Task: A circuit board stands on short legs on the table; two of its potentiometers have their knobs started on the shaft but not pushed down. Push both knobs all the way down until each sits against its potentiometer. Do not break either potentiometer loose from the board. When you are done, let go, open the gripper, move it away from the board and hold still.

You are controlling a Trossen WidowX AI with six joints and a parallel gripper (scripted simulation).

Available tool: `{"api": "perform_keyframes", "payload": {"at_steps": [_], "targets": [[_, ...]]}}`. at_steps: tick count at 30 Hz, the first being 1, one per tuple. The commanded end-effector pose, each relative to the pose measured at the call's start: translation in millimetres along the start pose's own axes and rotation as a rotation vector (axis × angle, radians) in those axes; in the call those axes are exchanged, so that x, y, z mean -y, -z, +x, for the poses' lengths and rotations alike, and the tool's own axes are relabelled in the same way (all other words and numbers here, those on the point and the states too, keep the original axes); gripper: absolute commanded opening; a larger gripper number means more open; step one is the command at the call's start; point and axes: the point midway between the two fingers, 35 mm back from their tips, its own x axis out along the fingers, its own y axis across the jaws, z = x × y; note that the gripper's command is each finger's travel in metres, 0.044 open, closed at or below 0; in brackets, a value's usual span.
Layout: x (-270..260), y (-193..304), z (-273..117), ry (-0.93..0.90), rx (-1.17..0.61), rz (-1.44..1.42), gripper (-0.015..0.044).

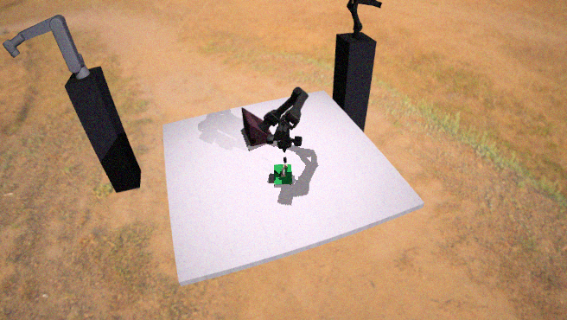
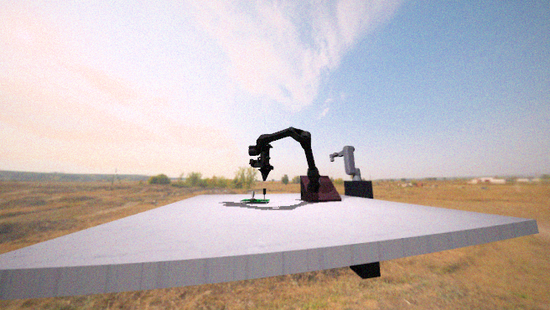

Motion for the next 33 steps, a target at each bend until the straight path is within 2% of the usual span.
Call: {"api": "perform_keyframes", "payload": {"at_steps": [1,33], "targets": [[-2,3,18,-0.001,-0.015,-0.004,0.0],[-2,3,37,-0.002,-0.015,-0.004,0.0]]}}
